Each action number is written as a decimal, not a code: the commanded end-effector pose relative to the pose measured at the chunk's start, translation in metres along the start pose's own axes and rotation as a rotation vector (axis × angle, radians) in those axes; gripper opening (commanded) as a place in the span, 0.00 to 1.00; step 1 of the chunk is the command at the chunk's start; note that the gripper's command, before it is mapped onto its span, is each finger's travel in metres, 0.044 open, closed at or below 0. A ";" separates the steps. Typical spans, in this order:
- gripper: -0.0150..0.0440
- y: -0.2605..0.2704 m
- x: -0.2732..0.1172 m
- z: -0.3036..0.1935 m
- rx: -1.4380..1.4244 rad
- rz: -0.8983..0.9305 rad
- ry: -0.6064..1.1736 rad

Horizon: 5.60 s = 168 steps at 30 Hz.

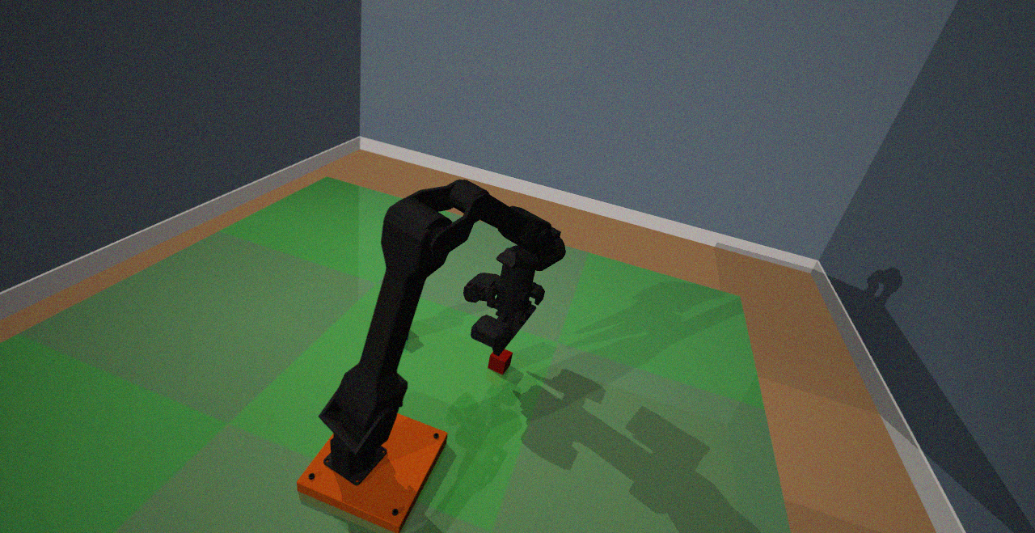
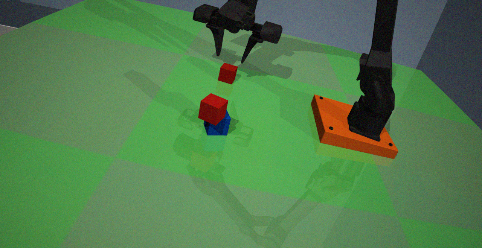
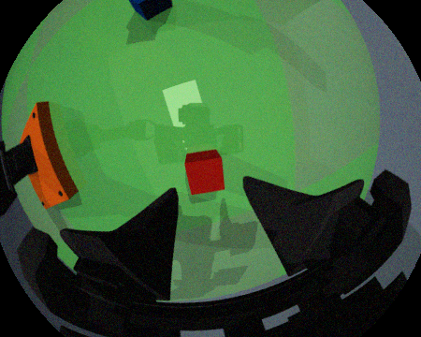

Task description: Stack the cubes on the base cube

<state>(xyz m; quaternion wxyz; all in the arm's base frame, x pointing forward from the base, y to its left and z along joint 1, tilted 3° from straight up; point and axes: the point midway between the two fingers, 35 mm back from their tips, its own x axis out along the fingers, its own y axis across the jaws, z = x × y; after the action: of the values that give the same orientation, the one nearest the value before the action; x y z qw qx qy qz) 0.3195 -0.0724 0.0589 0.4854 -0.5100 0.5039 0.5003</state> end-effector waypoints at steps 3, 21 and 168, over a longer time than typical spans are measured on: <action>0.70 0.002 0.010 0.000 -0.004 0.008 0.000; 0.66 0.002 0.036 0.000 -0.004 0.009 0.000; 0.43 0.044 -0.013 0.194 0.249 0.011 -0.008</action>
<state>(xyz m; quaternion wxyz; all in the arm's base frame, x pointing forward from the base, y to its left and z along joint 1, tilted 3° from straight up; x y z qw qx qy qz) 0.2739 0.1215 0.0748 0.5443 -0.4477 0.5579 0.4381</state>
